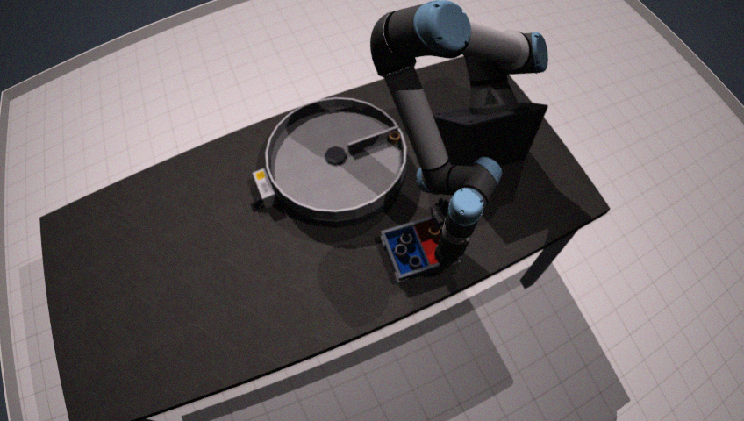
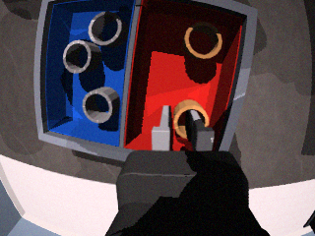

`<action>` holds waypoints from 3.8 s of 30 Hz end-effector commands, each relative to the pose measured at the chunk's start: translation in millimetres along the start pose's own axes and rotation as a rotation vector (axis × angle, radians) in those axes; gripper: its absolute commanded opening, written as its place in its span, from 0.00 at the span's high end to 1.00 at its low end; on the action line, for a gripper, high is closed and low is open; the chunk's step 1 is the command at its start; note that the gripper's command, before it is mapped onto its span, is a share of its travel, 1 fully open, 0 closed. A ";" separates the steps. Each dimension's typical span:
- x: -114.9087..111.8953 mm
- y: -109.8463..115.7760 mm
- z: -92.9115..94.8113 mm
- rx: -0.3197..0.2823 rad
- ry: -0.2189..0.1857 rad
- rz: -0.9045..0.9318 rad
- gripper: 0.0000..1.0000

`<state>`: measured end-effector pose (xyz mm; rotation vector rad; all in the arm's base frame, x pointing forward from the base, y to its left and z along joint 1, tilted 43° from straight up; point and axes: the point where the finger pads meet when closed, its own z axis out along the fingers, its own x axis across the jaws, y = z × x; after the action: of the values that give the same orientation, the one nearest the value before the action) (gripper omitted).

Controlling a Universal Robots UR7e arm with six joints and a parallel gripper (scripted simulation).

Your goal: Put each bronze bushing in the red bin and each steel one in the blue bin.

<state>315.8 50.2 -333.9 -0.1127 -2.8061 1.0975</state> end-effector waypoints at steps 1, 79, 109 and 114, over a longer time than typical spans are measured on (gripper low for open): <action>-0.4 0.1 -0.5 -0.001 -0.001 0.000 0.58; -0.7 0.0 -11.3 -0.001 -0.001 0.000 0.58; -0.7 0.0 -19.5 -0.001 -0.001 0.000 0.58; -0.7 0.0 -20.2 -0.001 -0.001 0.000 0.58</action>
<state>318.8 62.8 -320.0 -0.1126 -2.8062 1.0974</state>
